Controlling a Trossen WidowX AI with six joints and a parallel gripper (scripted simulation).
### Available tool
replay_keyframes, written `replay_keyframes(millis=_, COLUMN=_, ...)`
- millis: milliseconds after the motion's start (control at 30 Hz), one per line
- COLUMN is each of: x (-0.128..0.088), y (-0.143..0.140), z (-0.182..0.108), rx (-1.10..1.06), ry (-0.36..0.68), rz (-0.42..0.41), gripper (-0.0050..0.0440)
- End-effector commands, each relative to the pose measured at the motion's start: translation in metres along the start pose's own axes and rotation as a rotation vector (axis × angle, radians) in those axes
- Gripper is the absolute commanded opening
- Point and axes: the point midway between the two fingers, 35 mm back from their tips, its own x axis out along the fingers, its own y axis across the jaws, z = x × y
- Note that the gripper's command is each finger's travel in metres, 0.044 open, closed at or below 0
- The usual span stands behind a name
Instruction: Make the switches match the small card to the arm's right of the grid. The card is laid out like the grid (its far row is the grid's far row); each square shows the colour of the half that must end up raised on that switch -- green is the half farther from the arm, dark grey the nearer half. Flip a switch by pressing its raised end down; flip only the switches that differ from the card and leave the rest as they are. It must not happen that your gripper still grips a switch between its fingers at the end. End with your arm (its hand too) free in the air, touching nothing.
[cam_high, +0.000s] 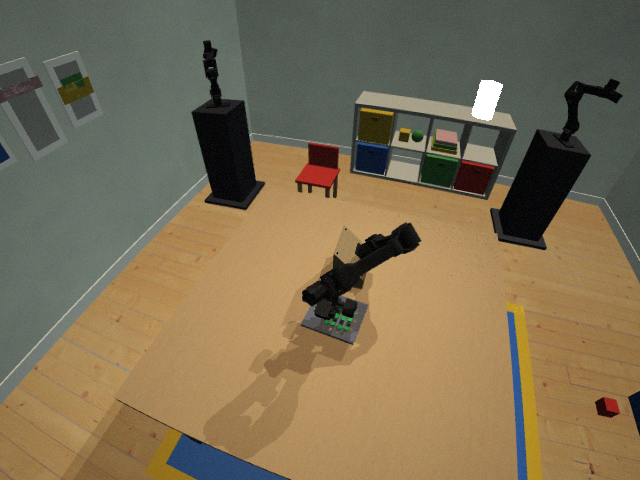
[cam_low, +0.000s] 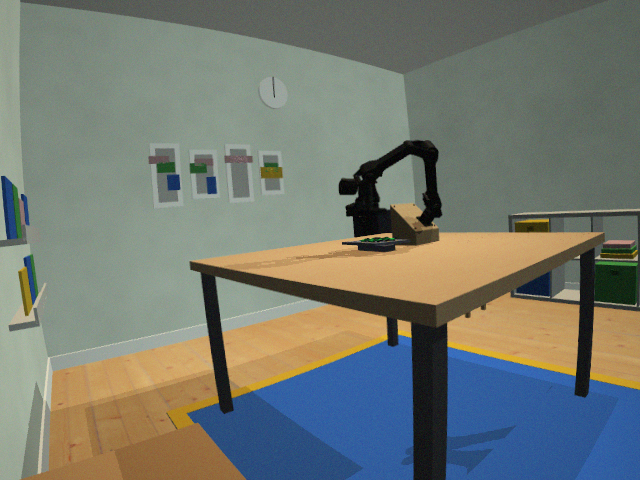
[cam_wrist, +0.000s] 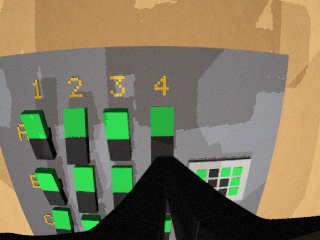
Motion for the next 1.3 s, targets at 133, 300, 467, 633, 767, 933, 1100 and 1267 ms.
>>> replay_keyframes(millis=133, x=0.0130, y=-0.0001, z=-0.0024, rx=0.010, ry=0.006, rz=0.008, gripper=0.0000)
replay_keyframes(millis=300, x=0.0141, y=0.0000, z=-0.0025, rx=0.010, ry=0.006, rz=0.008, gripper=0.0000)
replay_keyframes(millis=467, x=0.0141, y=0.0000, z=-0.0025, rx=0.010, ry=0.006, rz=0.008, gripper=0.0000)
replay_keyframes(millis=633, x=0.0141, y=0.0000, z=-0.0025, rx=0.010, ry=0.006, rz=0.008, gripper=0.0000)
replay_keyframes(millis=767, x=0.0141, y=0.0000, z=-0.0025, rx=0.010, ry=0.006, rz=0.008, gripper=0.0000)
replay_keyframes(millis=933, x=0.0141, y=0.0000, z=-0.0025, rx=0.010, ry=0.006, rz=0.008, gripper=0.0000)
replay_keyframes(millis=1100, x=0.0143, y=0.0000, z=-0.0025, rx=0.010, ry=0.006, rz=0.008, gripper=0.0000)
replay_keyframes(millis=1267, x=0.0149, y=0.0000, z=-0.0025, rx=0.010, ry=0.006, rz=0.008, gripper=0.0000)
